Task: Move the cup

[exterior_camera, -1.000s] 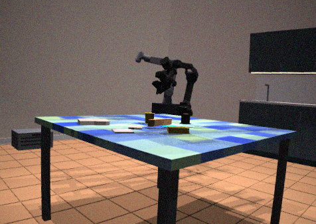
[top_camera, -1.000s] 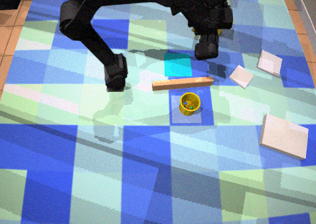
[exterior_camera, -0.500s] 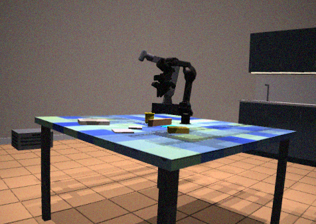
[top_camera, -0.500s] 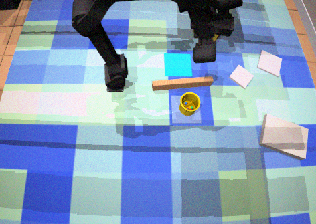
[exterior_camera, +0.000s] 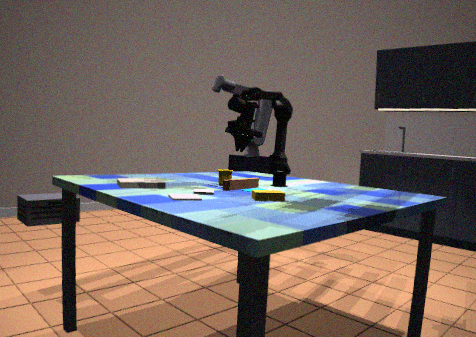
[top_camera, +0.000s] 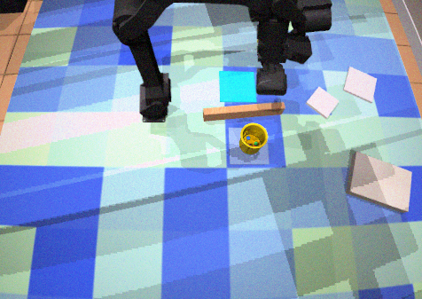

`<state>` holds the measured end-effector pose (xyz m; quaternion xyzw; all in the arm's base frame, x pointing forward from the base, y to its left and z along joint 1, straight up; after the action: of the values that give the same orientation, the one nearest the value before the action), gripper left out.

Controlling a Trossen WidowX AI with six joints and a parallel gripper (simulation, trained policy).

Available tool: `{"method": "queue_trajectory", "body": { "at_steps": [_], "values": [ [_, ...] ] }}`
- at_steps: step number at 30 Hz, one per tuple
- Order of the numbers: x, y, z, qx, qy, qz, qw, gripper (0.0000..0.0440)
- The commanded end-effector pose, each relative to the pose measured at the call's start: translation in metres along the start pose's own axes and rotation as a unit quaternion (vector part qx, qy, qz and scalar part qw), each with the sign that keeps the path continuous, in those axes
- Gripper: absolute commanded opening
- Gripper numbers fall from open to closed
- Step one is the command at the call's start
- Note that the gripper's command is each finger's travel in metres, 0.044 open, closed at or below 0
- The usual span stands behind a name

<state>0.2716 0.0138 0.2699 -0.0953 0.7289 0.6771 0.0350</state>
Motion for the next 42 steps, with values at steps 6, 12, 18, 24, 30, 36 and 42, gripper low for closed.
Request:
{"method": "queue_trajectory", "body": {
  "at_steps": [6, 12, 18, 24, 30, 36, 42],
  "values": [
    [0.003, -0.013, -0.013, 0.008, 0.012, 0.057, 0.998, 0.0128],
    [0.006, -0.024, -0.022, 0.010, 0.015, 0.087, 0.996, 0.0134],
    [0.008, -0.037, -0.032, 0.011, 0.016, 0.107, 0.994, 0.0147],
    [0.011, -0.052, -0.041, 0.010, 0.020, 0.124, 0.992, 0.0163],
    [0.015, -0.068, -0.049, 0.007, 0.026, 0.138, 0.990, 0.0178],
    [0.019, -0.084, -0.056, 0.002, 0.037, 0.150, 0.988, 0.0188],
    [0.024, -0.101, -0.062, -0.005, 0.053, 0.160, 0.986, 0.0193]
  ]
}}
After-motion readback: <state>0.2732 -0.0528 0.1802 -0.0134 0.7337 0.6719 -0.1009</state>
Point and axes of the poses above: the point midway between the two fingers, 35 mm back from their tips, its own y axis back along the fingers, its own z axis across the jaws, x = y × z, the point moved 7 cm from there along y, back along the fingers, and after that the axes turned 11 degrees about y, right-handed, at the moved point
